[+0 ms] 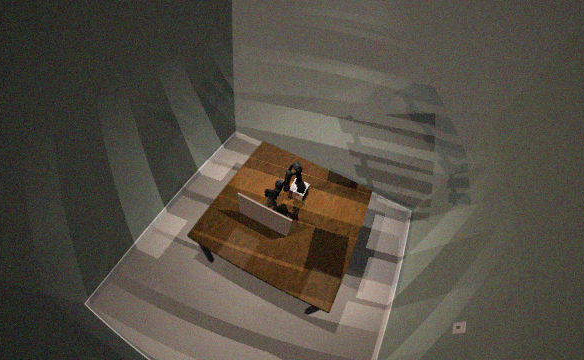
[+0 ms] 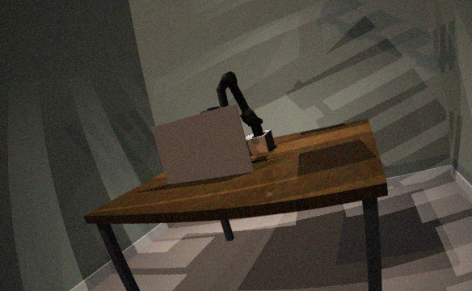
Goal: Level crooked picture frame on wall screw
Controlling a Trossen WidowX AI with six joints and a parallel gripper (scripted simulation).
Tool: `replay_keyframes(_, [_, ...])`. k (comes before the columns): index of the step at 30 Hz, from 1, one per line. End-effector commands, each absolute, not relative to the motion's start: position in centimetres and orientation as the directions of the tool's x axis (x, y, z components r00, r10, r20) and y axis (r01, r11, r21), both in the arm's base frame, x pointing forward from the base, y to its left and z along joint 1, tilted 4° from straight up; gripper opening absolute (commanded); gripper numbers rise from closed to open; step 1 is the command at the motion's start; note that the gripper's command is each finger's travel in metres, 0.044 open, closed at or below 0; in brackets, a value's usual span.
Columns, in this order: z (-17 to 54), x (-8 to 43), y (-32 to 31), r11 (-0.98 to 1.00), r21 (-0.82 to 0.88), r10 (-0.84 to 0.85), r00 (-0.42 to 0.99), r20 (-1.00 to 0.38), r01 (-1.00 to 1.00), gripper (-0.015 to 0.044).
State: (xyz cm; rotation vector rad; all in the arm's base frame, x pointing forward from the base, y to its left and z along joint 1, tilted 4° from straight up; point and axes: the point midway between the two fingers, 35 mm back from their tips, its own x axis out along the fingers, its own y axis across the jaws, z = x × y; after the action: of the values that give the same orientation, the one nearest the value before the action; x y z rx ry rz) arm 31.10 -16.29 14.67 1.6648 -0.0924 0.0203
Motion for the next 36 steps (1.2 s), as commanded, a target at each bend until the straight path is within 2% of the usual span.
replay_keyframes(1, [14.8, 31.6, -16.4, -0.087, 0.993, -0.051, 0.996, 0.071, -0.076, 0.0260])
replay_keyframes(22, [15.1, 34.9, -16.6, -0.087, 0.993, -0.051, 0.996, 0.075, -0.079, 0.0260])
replay_keyframes(36, [15.1, 35.0, -16.6, -0.087, 0.993, -0.051, 0.996, 0.075, -0.079, 0.0260])
